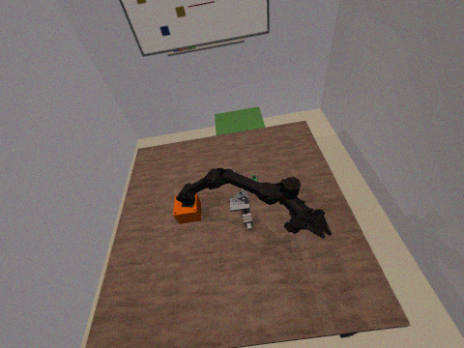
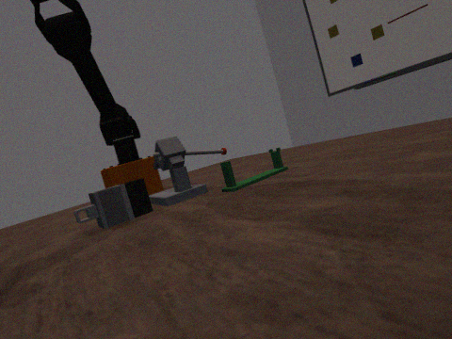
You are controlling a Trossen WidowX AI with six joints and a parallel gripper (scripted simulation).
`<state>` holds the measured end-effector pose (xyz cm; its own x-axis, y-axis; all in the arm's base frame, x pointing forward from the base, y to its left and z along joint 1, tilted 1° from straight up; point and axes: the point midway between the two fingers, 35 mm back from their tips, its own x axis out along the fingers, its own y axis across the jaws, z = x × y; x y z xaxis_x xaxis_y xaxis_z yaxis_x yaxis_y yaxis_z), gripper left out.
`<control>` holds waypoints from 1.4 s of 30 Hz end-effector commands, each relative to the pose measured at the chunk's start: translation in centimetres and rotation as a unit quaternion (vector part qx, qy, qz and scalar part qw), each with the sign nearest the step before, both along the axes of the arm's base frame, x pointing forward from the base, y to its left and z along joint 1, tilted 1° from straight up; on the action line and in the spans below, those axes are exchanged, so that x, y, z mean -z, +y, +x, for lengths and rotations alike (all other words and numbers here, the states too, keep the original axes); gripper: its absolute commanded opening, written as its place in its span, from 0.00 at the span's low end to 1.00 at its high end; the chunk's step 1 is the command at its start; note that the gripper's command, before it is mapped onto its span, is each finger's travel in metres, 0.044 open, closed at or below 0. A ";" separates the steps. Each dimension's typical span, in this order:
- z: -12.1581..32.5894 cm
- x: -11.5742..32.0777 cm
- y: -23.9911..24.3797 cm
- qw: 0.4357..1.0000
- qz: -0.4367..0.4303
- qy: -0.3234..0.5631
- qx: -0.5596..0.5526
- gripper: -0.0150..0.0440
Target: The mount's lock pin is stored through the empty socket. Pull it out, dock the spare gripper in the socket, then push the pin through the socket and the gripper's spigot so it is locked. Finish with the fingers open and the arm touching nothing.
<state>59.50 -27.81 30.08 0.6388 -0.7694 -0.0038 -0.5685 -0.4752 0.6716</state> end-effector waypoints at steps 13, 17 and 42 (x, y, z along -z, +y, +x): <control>-0.1 7.0 18.1 0.724 -0.363 0.517 -0.279 0.76; -1.4 8.6 21.8 0.607 -0.442 0.568 -0.337 0.76; -18.5 16.3 39.0 -0.258 -0.754 0.347 -0.495 0.76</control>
